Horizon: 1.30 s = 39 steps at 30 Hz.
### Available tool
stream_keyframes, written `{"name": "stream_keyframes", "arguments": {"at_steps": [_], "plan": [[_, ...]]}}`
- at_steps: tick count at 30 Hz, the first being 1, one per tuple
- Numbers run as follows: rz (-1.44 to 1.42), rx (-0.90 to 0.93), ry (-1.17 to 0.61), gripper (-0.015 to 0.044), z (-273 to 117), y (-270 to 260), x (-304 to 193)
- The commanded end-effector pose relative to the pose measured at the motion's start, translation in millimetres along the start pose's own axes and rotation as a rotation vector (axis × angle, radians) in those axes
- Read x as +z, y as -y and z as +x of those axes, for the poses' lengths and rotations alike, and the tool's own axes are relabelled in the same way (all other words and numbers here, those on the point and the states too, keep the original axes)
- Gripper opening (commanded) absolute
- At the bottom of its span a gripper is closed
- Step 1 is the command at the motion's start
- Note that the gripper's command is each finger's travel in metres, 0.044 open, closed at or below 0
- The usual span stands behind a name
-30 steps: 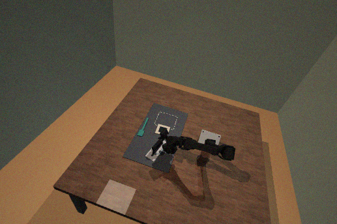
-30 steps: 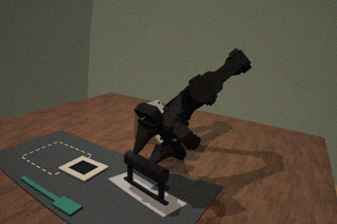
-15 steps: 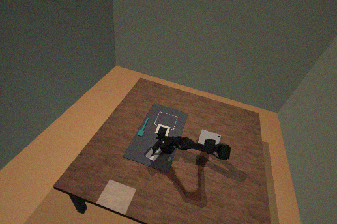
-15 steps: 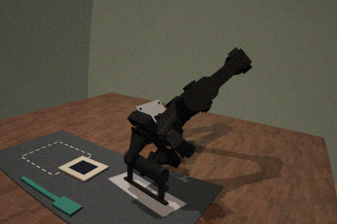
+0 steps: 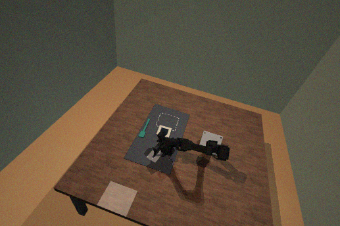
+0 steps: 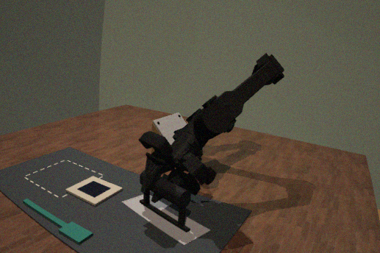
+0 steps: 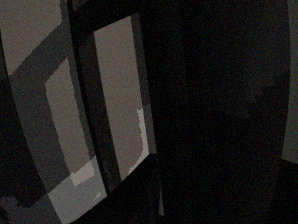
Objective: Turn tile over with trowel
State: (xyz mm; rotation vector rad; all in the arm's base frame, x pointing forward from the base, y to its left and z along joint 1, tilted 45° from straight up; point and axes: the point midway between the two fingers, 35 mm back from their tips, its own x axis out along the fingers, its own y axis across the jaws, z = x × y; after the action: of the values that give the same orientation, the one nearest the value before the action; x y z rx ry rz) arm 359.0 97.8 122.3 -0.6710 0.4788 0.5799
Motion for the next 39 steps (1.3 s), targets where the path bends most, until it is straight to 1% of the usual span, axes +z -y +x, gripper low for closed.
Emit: {"name": "stream_keyframes", "arguments": {"at_steps": [1, 20, 23, 32, 36, 39], "plan": [[0.005, -0.004, -0.001, 0.0129, 1, 1, 0], [0.005, -0.004, -0.001, 0.0003, 1, 1, 0], [0.004, -0.004, -0.002, 0.0, -4, 8, 0], [0.001, -0.003, -0.004, 0.0, -37, 46, 0], [0.0, -0.002, 0.0, 0.0, -37, 47, -1], [-0.014, 0.004, 0.051, 0.0, -30, 49, -4]]}}
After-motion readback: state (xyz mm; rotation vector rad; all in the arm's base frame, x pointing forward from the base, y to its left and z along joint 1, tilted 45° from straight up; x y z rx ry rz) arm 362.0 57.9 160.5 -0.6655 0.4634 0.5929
